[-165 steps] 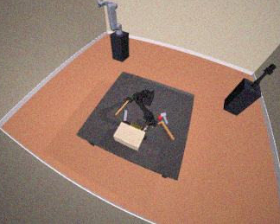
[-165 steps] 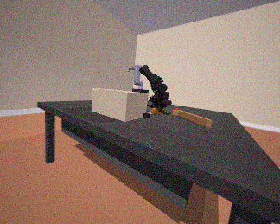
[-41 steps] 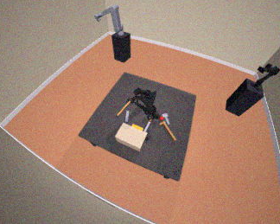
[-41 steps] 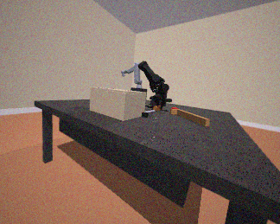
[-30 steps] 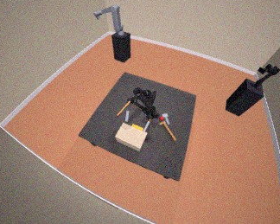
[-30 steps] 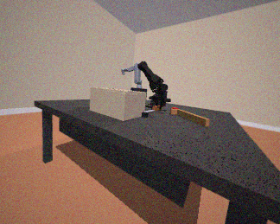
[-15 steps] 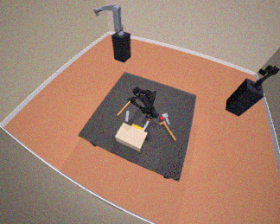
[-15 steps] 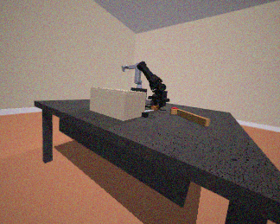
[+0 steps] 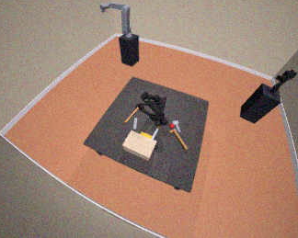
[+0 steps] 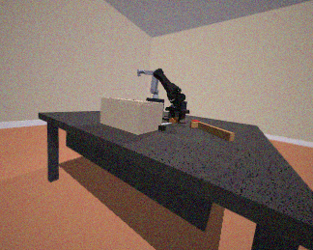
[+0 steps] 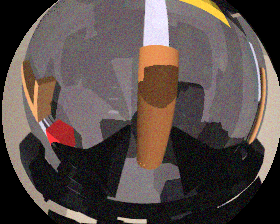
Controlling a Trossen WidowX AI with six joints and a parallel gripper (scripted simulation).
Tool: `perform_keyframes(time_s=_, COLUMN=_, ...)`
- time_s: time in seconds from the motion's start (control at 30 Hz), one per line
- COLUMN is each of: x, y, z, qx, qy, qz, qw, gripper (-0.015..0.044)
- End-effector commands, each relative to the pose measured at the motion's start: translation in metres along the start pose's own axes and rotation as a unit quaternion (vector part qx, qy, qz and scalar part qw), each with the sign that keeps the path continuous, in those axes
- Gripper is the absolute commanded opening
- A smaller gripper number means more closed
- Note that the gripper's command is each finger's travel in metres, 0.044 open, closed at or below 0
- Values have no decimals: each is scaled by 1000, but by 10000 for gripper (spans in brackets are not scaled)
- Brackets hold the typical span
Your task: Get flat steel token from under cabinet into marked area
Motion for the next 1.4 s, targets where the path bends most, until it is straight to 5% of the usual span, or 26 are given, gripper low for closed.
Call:
perform_keyframes(time_s=0.0, x=0, y=0, z=0, qx=0, qy=-2, qz=0, qw=1000, gripper=270)
perform_keyframes(time_s=0.53, x=-2, y=0, z=-5, qx=0, qy=-2, qz=1, qw=1000, gripper=270)
perform_keyframes(time_s=0.67, x=1, y=1, z=-2, qx=3, qy=-4, qz=-4, qw=1000, gripper=165)
perform_keyframes(time_s=0.97, x=1, y=1, z=-2, qx=3, qy=-4, qz=-4, qw=1000, gripper=105)
perform_keyframes(time_s=1.1, x=1, y=1, z=-2, qx=3, qy=-4, qz=-4, qw=1000, gripper=0)
perform_keyframes(time_s=1.37, x=6, y=-1, z=-1, qx=2, qy=-4, qz=-4, qw=1000, gripper=0)
Point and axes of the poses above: the point midway between the two fingers, 35 mm back from their tips, its own z axis back along the fingers, its own y axis across the jaws, x = y × z, the point moved 5 cm from there along z, back along the fingers, and after that the axes turned 15 degrees about z, right-handed, at the moved point
